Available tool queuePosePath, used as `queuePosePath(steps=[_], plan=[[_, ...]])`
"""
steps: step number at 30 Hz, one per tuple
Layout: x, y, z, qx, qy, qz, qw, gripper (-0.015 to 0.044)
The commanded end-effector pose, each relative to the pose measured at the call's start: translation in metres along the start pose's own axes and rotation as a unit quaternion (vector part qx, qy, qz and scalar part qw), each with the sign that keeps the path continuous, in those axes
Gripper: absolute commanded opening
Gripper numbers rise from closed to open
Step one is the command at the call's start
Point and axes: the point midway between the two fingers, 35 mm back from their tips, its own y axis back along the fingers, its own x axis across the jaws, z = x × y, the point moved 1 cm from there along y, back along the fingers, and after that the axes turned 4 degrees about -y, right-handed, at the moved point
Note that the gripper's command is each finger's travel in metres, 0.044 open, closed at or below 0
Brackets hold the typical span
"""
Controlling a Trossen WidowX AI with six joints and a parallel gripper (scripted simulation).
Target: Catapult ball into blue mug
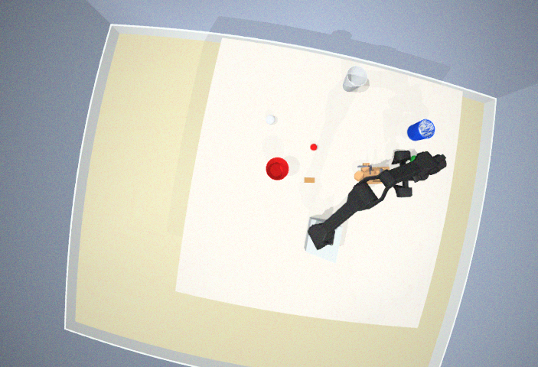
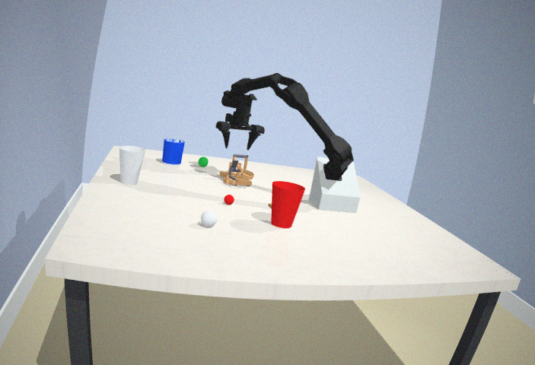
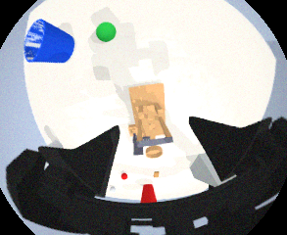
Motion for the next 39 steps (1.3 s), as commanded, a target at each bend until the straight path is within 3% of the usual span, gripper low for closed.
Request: queuePosePath(steps=[1, 6, 39], plan=[[-0.001, 0.005, 0.000, -0.004, 0.002, 0.004, 1.000, 0.0440], [-0.001, -0.040, -0.001, -0.003, 0.003, 0.005, 1.000, 0.0440], [0.000, -0.084, 0.000, -0.002, 0.003, 0.005, 1.000, 0.0440]])
